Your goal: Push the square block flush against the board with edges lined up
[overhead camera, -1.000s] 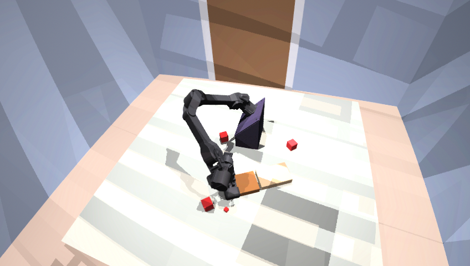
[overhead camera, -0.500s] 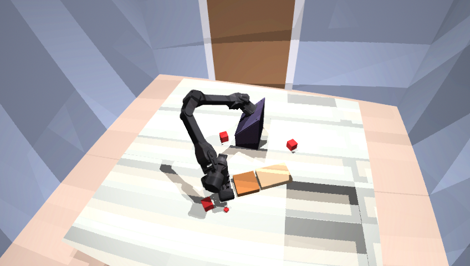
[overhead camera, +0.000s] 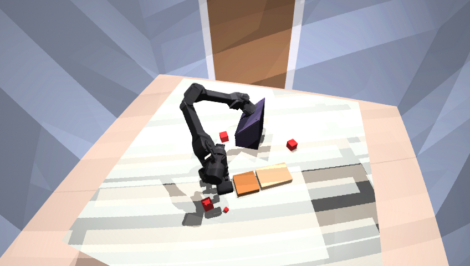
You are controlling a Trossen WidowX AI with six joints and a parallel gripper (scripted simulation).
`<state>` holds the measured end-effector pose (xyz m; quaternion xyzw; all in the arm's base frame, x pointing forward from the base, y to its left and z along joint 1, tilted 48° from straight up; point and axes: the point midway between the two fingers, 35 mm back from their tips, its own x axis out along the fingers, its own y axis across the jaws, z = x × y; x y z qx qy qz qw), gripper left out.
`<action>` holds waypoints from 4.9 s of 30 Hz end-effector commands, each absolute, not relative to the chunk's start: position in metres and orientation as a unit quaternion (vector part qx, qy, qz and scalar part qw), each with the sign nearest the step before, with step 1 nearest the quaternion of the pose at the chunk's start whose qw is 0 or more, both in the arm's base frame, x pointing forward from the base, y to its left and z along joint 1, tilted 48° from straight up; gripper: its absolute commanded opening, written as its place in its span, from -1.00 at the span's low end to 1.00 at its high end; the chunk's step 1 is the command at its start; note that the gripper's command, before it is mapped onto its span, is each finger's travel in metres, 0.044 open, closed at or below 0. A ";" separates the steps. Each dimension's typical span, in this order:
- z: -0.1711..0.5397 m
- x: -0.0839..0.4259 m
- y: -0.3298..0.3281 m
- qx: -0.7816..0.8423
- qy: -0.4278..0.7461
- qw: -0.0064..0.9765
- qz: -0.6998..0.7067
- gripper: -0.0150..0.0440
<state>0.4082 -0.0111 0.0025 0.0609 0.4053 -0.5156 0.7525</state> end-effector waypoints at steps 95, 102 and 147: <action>-0.025 0.406 0.012 -0.023 0.464 0.754 -0.465 -0.49; -0.042 0.408 0.029 -0.113 0.518 0.745 -0.405 -0.49; -0.142 0.404 0.047 -0.420 0.644 0.622 -0.146 -0.49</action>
